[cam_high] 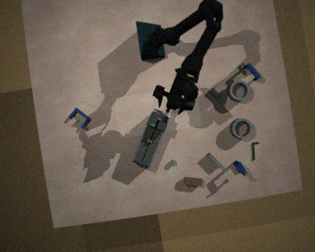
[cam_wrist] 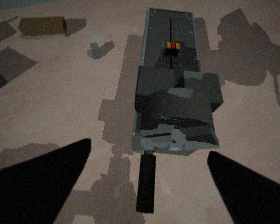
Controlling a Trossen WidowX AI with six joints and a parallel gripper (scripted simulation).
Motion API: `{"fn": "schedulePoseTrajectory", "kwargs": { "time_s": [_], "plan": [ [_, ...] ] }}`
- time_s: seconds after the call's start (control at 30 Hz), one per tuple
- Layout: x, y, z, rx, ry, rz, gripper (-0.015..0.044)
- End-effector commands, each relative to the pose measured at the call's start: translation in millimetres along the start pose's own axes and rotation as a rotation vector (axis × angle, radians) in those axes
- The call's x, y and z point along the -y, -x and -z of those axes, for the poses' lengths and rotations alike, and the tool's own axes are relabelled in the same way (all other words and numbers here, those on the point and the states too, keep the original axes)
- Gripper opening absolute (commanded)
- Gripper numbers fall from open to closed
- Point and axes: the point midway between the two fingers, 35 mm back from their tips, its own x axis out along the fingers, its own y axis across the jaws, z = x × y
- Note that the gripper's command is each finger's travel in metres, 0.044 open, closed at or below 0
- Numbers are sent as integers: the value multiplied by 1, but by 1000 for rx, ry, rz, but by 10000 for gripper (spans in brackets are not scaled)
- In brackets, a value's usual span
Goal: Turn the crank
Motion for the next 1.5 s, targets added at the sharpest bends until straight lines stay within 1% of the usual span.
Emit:
{"fn": "schedulePoseTrajectory", "kwargs": {
  "time_s": [0.0,1.4,1.47],
  "plan": [
    [3,-7,9,-4,-7,7,440],
    [3,-49,53,-6,-9,5,440],
    [3,-49,53,-6,-9,5,387]
  ]
}}
